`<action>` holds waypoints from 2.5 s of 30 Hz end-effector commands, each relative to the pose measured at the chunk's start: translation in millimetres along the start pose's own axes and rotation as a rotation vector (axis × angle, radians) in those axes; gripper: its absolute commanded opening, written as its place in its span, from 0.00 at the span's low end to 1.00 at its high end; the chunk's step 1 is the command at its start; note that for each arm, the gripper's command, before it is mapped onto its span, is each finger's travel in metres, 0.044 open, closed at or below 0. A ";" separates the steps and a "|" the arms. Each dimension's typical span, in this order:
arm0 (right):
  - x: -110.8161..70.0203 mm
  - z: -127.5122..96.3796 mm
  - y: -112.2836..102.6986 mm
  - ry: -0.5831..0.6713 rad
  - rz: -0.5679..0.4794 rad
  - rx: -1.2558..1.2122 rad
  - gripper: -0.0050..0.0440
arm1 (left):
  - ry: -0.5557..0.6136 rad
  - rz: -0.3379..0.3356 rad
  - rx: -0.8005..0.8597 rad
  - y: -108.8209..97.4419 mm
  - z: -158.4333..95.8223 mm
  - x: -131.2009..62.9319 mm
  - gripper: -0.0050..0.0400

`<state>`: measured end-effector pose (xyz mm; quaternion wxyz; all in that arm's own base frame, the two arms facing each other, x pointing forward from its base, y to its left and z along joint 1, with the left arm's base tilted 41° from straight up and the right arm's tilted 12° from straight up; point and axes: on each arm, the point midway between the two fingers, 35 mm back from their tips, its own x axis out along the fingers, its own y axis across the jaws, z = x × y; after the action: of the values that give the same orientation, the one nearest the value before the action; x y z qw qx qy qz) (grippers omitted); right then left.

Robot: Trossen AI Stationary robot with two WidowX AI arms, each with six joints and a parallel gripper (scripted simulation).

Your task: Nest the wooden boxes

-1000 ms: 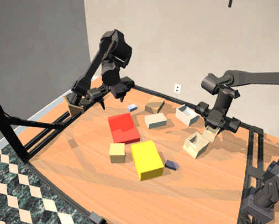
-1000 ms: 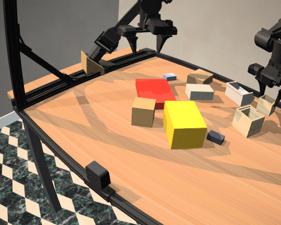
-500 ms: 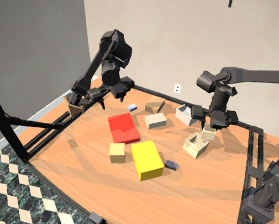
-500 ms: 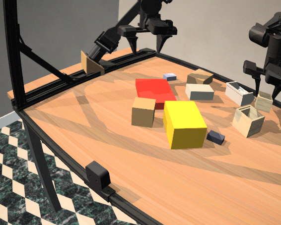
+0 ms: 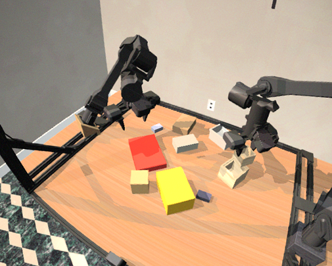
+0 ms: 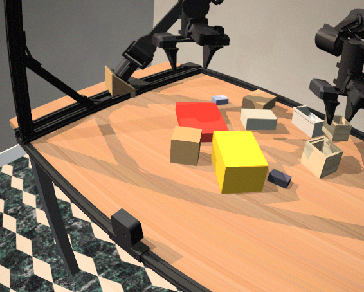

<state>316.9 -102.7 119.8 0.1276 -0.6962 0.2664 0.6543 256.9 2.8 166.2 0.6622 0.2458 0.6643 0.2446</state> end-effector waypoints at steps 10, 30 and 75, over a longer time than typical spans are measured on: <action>-8.9 -0.6 -15.3 0.000 0.006 -0.381 0.10 | -0.001 0.000 -0.004 0.1 0.2 -0.2 1.00; -9.0 -0.6 -15.5 0.000 0.006 -0.387 0.10 | -0.167 -0.383 -0.101 19.1 35.4 37.4 1.00; -2.9 0.4 -18.2 0.000 0.006 -0.358 0.10 | -1.137 -0.003 0.005 219.5 54.9 29.2 1.00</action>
<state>328.3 -87.9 125.2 -0.0038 -0.7116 0.1433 0.6878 313.0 188.7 287.5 0.9161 0.3373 0.2046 0.0720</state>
